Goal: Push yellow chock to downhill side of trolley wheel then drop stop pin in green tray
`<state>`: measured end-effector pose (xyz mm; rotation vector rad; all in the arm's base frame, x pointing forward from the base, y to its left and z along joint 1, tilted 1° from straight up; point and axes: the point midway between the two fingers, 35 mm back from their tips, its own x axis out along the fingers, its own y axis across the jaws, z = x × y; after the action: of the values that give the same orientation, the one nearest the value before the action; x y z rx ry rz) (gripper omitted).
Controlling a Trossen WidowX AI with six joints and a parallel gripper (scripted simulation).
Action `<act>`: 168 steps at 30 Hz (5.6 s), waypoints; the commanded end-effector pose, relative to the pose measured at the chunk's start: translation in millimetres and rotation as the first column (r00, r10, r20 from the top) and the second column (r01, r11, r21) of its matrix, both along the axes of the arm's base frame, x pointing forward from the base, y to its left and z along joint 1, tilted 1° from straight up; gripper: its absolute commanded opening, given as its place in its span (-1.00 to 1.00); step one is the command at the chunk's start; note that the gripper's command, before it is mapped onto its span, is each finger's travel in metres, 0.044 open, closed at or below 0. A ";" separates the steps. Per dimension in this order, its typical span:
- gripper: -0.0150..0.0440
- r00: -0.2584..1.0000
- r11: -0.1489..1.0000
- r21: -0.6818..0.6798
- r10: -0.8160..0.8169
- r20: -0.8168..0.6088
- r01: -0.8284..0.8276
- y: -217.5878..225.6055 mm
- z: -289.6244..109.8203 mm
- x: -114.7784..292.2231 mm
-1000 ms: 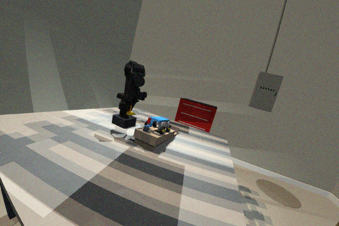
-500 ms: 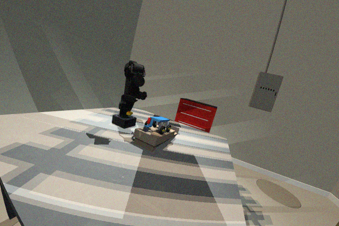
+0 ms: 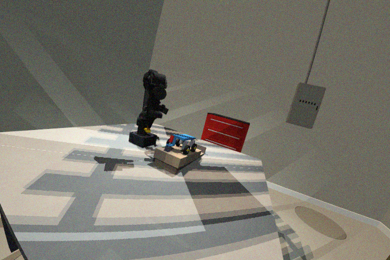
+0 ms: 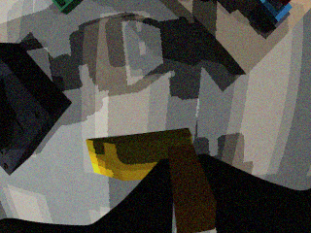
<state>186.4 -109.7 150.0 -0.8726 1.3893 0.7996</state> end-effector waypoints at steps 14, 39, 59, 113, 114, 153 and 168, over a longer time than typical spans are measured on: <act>-0.49 0.834 0.834 -0.005 0.552 -0.019 -0.552 0.6 0.0 0.3; -0.49 0.804 0.805 -0.002 0.594 -0.018 -0.594 50.6 -2.5 8.3; -0.49 0.804 0.805 0.003 0.594 -0.014 -0.594 117.6 -6.0 17.3; -0.49 0.709 0.709 0.006 0.705 -0.019 -0.705 301.8 -23.5 26.3; -0.49 0.683 0.684 0.005 0.730 -0.023 -0.730 301.9 -23.5 26.3; -0.49 -0.583 -0.581 0.067 0.798 -0.151 -0.811 306.3 -23.9 25.8; -0.49 -0.588 -0.586 0.066 0.794 -0.152 -0.808 310.2 -28.4 48.2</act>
<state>225.3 200.1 123.3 -2.3812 -0.0273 2.3128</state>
